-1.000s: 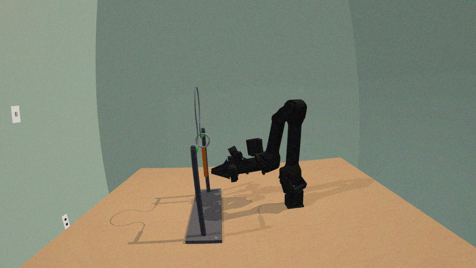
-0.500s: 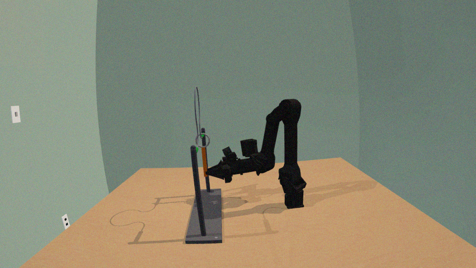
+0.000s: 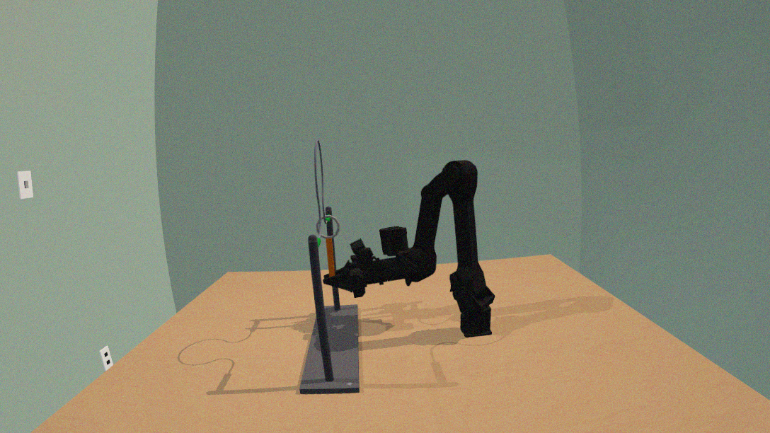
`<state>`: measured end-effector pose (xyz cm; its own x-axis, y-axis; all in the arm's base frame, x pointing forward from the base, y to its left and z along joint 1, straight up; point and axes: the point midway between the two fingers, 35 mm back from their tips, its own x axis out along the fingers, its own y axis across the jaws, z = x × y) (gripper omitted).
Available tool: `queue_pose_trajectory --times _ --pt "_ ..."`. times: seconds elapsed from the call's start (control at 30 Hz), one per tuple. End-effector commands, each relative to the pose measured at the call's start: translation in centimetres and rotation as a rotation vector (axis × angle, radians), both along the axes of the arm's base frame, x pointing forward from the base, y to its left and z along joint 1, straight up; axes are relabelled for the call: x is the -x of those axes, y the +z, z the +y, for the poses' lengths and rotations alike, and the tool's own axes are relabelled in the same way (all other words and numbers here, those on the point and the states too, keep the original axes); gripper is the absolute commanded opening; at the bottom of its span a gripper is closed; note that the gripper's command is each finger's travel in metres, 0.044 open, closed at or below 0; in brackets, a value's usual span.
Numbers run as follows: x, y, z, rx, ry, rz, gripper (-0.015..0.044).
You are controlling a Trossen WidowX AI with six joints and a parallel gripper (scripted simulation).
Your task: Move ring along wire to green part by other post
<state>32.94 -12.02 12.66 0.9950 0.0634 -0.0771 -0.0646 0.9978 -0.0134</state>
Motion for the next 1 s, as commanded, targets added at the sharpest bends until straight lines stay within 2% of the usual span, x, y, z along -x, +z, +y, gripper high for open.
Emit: queue_pose_trajectory --times 0.0,0.83,0.97 --pt "-0.86 0.06 0.06 -0.001 -0.003 -0.005 0.016" --pt "-1.1 0.02 0.12 -0.001 -0.003 -0.006 0.016" --pt "-1.06 -0.01 0.19 0.002 0.001 -0.005 0.0055"
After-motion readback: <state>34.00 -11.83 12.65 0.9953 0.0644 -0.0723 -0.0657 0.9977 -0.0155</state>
